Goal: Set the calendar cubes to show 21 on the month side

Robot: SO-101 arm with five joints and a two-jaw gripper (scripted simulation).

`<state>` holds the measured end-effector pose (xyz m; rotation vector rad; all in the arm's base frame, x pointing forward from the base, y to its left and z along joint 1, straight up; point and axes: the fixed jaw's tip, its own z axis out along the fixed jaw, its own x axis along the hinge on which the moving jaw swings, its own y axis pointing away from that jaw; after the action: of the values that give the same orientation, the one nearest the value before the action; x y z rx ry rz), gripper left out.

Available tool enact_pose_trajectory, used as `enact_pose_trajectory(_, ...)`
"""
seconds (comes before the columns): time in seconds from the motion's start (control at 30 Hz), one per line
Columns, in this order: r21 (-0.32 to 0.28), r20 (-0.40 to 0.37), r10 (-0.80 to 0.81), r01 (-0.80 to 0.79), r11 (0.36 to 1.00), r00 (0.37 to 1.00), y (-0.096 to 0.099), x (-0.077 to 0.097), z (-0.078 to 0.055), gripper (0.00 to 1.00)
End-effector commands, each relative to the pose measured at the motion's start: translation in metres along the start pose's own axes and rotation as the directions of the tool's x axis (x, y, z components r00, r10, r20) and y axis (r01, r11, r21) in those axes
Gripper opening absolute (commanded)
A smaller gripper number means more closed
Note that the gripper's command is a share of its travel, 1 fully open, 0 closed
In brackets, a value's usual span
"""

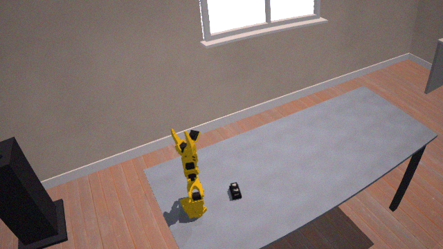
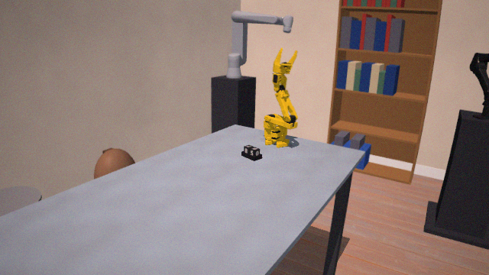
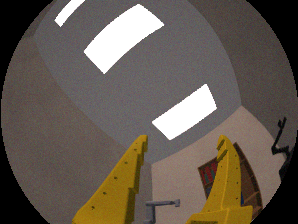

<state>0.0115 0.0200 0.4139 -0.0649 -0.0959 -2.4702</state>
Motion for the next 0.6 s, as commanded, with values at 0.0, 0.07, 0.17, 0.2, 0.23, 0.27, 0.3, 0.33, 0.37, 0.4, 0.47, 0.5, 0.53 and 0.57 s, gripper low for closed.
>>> enact_pose_trajectory(0.0,-0.011,-0.018,0.007,-0.007,1.0,1.0,0.002,0.004,0.0,0.35)
enact_pose_trajectory(0.07,-0.023,-0.034,0.013,-0.014,1.0,0.999,0.004,0.007,0.0,0.35)
enact_pose_trajectory(0.17,-0.051,-0.072,0.029,-0.032,0.998,0.997,0.01,0.014,0.001,0.35)
enact_pose_trajectory(0.2,-0.063,-0.089,0.035,-0.041,0.997,0.995,0.012,0.017,0.001,0.35)
enact_pose_trajectory(0.23,-0.078,-0.108,0.042,-0.051,0.996,0.993,0.015,0.02,0.0,0.35)
enact_pose_trajectory(0.27,-0.094,-0.128,0.05,-0.062,0.994,0.991,0.019,0.024,0.0,0.35)
enact_pose_trajectory(0.3,-0.094,-0.128,0.05,-0.062,0.994,0.991,0.019,0.024,0.0,0.35)
enact_pose_trajectory(0.33,-0.094,-0.128,0.05,-0.062,0.994,0.991,0.019,0.024,0.0,0.35)
enact_pose_trajectory(0.37,-0.113,-0.15,0.057,-0.075,0.991,0.987,0.023,0.028,0.0,0.35)
enact_pose_trajectory(0.4,-0.133,-0.174,0.065,-0.089,0.987,0.983,0.027,0.032,-0.001,0.35)
enact_pose_trajectory(0.47,-0.18,-0.225,0.081,-0.124,0.976,0.971,0.038,0.04,-0.003,0.35)
enact_pose_trajectory(0.5,-0.207,-0.253,0.089,-0.144,0.968,0.963,0.044,0.044,-0.005,0.35)
enact_pose_trajectory(0.53,-0.236,-0.281,0.096,-0.166,0.958,0.955,0.051,0.048,-0.007,0.35)
enact_pose_trajectory(0.57,-0.266,-0.309,0.102,-0.189,0.945,0.946,0.058,0.052,-0.009,0.35)
